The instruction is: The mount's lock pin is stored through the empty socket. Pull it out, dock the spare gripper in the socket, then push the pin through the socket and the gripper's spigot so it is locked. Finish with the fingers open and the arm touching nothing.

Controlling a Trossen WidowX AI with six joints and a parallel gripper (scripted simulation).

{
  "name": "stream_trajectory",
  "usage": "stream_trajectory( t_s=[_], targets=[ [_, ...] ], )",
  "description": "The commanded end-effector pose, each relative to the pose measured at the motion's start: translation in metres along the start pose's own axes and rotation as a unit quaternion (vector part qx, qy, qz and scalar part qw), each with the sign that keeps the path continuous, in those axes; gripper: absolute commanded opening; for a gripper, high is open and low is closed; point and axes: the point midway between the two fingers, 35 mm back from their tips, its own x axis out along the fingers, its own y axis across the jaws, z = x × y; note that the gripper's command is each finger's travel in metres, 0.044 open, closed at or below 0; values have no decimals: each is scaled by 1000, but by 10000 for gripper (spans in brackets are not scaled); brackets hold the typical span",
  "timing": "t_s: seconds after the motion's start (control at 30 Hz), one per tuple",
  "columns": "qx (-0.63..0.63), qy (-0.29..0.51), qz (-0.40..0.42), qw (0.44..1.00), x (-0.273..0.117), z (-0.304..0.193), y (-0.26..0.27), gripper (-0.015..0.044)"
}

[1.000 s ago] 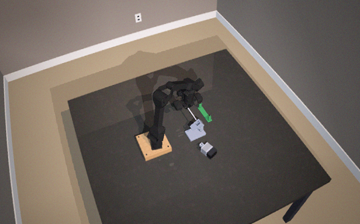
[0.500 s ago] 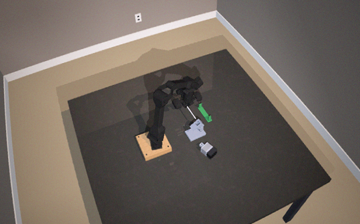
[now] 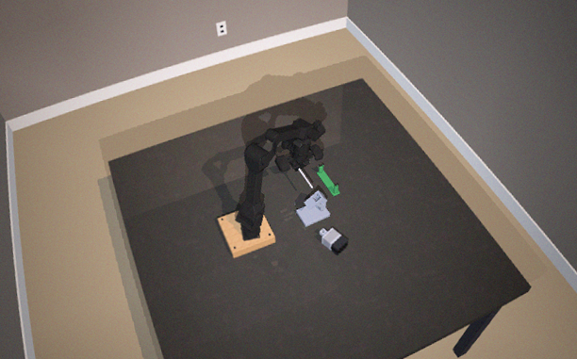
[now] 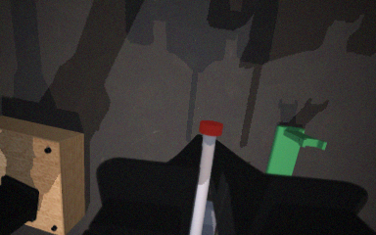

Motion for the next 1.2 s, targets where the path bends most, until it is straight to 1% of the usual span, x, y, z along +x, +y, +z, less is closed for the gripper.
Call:
stream_trajectory(
  t_s=[0.0,0.07,0.3,1.17],
  targets=[
    [0,-1,-2,1000,-9,2,0,0],
    [0,0,1,1000,-3,0,1,0],
    [0,0,1,1000,-3,1,-1,0],
    [0,0,-4,1000,-17,31,-74,0]
  ],
)
